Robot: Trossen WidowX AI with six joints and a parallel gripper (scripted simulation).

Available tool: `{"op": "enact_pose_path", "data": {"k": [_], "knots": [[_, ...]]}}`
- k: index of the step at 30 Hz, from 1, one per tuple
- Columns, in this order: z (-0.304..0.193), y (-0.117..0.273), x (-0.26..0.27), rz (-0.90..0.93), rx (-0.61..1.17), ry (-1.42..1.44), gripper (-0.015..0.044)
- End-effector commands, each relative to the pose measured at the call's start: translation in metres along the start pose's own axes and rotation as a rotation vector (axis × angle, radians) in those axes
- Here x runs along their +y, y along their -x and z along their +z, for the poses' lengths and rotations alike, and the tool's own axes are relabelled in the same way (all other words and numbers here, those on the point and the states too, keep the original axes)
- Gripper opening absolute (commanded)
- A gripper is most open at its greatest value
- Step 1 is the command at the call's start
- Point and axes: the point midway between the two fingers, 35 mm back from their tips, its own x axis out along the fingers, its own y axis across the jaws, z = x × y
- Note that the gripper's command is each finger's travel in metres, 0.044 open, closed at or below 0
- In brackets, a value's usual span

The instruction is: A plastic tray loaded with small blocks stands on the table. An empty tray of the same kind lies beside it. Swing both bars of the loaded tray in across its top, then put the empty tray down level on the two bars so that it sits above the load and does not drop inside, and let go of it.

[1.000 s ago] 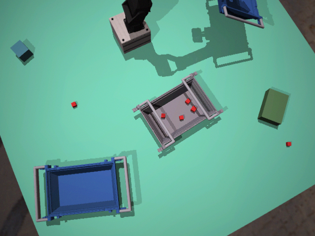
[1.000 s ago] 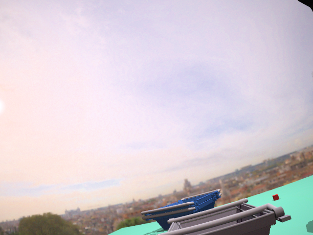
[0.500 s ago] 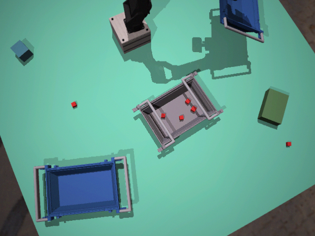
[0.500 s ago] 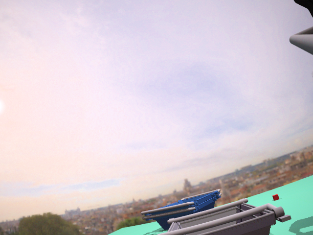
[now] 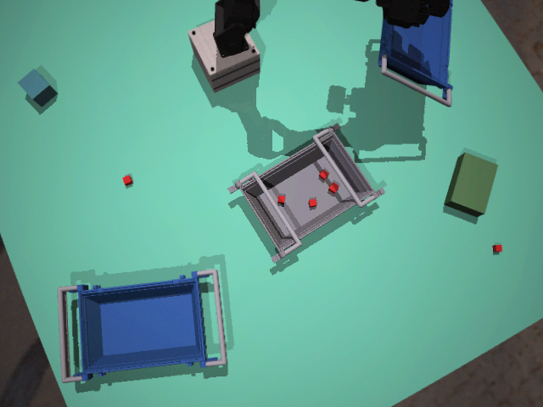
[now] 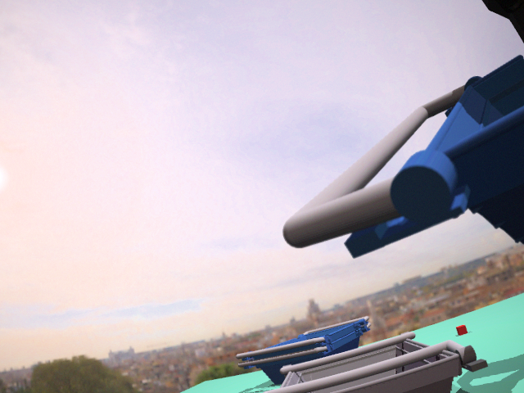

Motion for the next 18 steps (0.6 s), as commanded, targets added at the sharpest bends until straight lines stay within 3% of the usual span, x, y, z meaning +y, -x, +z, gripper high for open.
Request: {"op": "enact_pose_path", "data": {"k": [1,18], "knots": [[0.017,0.008,0.006,0.03,0.006,-0.037,0.0],[0.083,0.007,0.008,0.029,0.003,-0.188,0.0]]}}
